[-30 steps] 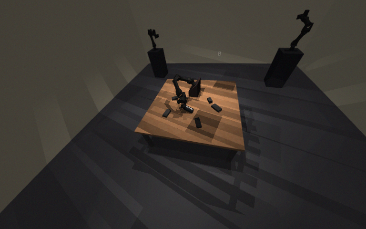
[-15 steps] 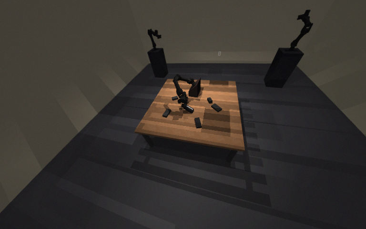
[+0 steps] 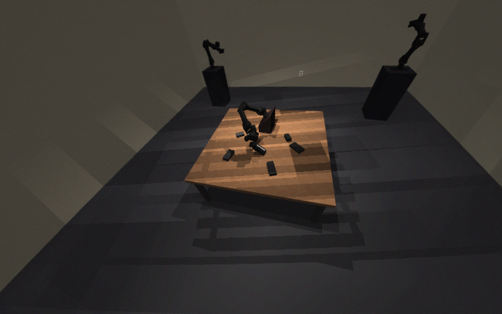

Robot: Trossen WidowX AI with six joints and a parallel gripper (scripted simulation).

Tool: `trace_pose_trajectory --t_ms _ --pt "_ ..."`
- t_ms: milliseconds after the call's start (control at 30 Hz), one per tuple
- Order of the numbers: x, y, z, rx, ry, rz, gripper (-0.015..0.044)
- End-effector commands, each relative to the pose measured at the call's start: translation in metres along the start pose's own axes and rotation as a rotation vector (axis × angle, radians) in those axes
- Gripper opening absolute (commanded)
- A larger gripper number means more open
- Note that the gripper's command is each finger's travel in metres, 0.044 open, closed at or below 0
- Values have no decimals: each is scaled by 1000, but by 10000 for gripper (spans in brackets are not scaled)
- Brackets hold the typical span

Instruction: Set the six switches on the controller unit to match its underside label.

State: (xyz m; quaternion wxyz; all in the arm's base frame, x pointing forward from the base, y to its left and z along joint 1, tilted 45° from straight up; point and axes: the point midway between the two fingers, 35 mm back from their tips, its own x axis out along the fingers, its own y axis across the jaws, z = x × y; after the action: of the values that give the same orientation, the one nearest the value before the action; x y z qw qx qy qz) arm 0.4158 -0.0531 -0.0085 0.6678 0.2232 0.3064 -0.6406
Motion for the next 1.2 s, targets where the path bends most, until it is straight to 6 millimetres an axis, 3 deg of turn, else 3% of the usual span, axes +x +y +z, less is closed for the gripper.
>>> trace_pose_trajectory --t_ms 0,1167 --pt "-4 0 -6 -3 13 4 335" --pt "-18 0 -32 -3 15 4 335"
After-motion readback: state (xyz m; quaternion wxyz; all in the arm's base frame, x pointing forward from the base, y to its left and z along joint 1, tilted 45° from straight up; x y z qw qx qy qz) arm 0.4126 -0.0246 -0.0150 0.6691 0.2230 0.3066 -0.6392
